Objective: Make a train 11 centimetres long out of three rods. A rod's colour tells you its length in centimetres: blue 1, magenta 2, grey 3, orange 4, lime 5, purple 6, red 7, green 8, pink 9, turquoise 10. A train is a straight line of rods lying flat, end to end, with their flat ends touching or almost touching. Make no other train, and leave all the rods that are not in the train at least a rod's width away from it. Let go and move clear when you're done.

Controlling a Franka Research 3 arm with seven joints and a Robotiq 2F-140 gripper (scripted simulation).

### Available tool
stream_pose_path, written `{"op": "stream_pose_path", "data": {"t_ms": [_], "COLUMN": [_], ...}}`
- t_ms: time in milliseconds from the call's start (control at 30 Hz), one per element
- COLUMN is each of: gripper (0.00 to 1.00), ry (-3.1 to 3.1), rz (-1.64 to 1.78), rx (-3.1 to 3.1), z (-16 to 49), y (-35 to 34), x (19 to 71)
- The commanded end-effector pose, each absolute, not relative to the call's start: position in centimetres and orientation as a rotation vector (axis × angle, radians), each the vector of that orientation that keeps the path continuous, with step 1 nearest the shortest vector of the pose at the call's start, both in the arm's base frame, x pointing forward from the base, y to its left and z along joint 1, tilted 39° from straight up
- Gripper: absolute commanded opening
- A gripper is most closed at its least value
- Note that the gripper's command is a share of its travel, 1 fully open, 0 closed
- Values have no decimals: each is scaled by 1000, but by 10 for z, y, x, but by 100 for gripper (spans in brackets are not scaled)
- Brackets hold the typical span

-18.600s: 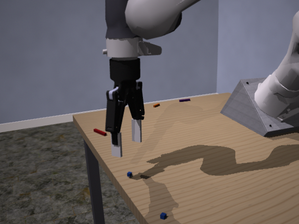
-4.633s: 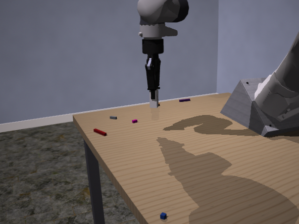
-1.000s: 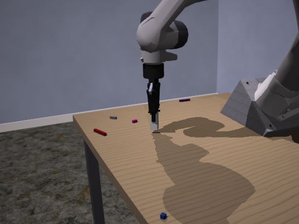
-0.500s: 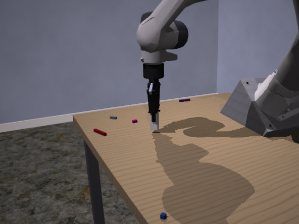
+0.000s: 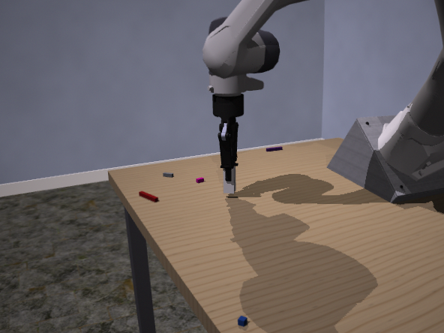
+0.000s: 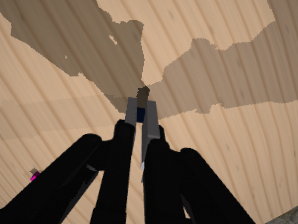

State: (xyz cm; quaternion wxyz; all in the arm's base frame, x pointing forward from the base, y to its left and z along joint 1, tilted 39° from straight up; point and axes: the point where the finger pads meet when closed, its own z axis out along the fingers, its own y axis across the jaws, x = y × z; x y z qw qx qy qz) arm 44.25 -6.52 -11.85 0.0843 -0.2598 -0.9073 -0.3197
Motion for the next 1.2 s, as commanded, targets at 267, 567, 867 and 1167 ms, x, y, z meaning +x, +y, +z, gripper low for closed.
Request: {"op": "stream_pose_path", "data": {"t_ms": [267,567,867,1167], "gripper": [12,12,12,12], "ry": [-2708,-2708,-2708,-2708], "rz": [-954,-954,-954,-954], "rx": [-776,-776,-776,-776], "z": [-120,-122,-128,-129], "y": [-65,-64,-59,-58], "x": [442,442,442,442]}}
